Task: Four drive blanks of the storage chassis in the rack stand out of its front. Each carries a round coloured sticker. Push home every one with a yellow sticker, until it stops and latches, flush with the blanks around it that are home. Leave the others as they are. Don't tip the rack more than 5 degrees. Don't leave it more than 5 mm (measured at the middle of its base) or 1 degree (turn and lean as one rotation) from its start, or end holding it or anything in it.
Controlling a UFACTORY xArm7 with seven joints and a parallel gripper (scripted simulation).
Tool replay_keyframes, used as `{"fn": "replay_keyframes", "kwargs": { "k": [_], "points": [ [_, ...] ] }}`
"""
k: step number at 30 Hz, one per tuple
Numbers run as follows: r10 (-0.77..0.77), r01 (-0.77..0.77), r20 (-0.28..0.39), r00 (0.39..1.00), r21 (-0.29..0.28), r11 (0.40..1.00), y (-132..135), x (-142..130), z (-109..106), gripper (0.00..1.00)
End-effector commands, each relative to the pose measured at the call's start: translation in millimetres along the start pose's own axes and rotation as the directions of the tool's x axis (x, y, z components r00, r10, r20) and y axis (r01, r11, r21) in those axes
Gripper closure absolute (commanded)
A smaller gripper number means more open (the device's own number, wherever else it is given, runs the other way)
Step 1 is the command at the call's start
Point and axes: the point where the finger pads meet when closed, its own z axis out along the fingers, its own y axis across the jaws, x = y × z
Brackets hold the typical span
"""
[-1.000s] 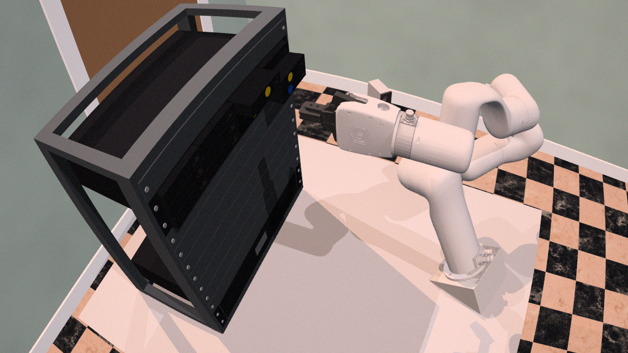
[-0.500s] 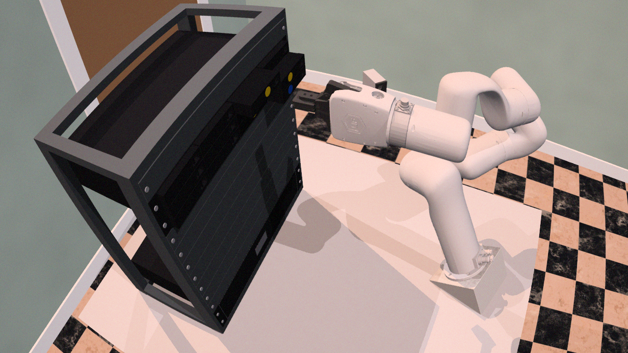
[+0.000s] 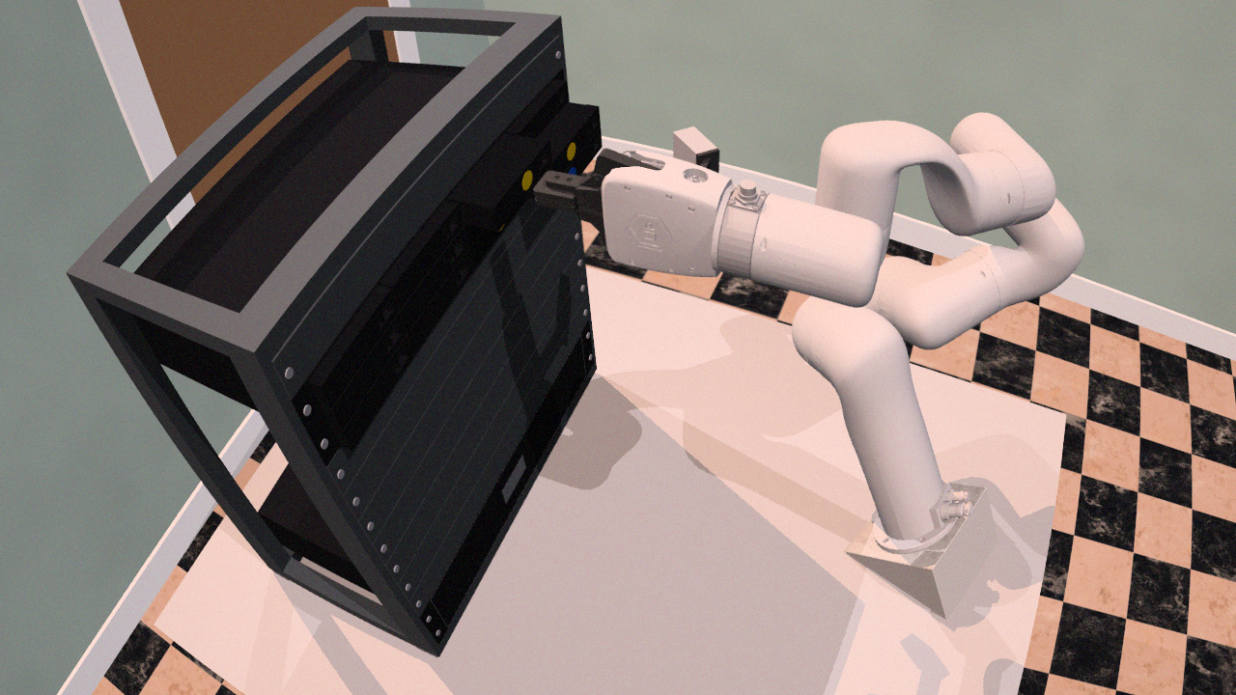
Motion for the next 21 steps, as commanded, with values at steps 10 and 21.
{"fn": "replay_keyframes", "kwargs": {
  "k": [10, 21],
  "points": [
    [0.002, -0.002, 0.000, 1.000, 0.002, 1.000, -2.5, -0.9, 7.0, 1.00],
    [0.002, -0.002, 0.000, 1.000, 0.002, 1.000, -2.8, -1.2, 8.8, 1.00]
  ]
}}
